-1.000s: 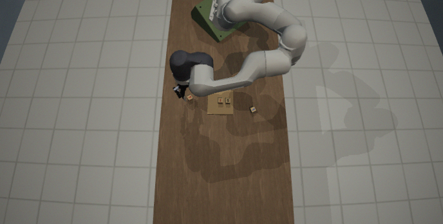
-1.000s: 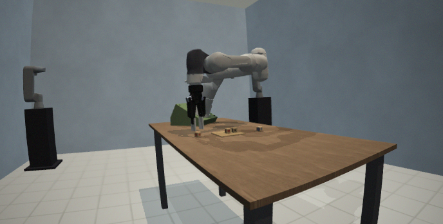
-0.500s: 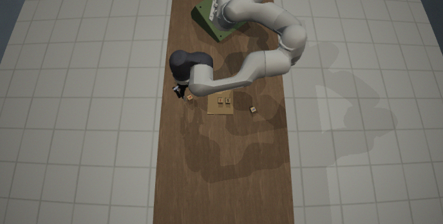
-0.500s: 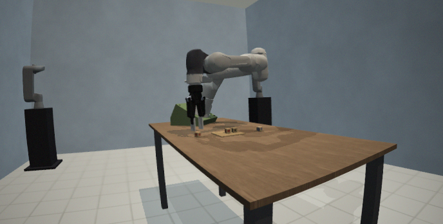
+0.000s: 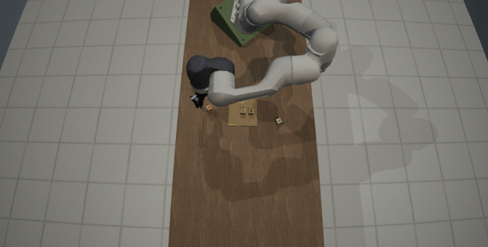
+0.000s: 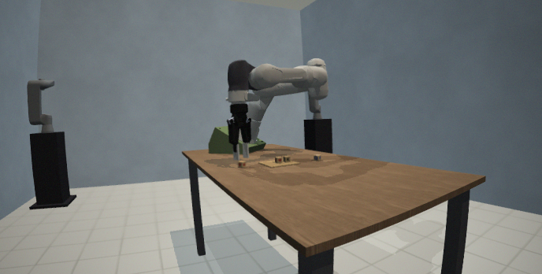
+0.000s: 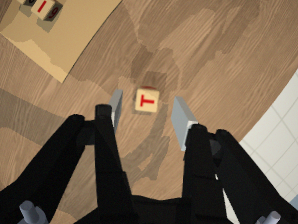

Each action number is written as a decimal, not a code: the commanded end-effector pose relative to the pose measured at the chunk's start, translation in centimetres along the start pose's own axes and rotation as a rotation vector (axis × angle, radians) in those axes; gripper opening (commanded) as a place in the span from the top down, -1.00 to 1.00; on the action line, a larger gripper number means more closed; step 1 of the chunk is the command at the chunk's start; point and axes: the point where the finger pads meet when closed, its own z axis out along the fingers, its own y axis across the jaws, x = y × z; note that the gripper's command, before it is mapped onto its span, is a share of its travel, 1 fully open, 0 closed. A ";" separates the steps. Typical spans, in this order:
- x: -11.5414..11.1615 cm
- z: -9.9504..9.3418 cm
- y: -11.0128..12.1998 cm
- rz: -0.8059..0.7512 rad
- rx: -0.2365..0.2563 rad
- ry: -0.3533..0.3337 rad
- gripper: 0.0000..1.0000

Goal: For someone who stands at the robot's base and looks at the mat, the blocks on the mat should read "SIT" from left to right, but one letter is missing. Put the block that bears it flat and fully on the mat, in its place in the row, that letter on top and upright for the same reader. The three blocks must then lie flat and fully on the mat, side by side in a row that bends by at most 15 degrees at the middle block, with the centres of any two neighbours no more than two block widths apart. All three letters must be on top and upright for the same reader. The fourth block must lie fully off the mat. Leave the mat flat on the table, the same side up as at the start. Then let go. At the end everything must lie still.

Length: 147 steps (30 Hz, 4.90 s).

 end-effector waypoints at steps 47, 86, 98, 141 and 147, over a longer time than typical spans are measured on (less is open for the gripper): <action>-0.1 3.2 0.1 -0.001 -0.002 0.000 0.26; -0.1 3.3 0.1 -0.001 -0.002 0.000 0.26; -0.1 3.3 0.1 -0.001 -0.002 0.000 0.50; -0.1 3.1 0.1 -0.001 -0.002 0.000 0.74; -0.1 0.6 0.1 -0.001 -0.002 0.000 0.74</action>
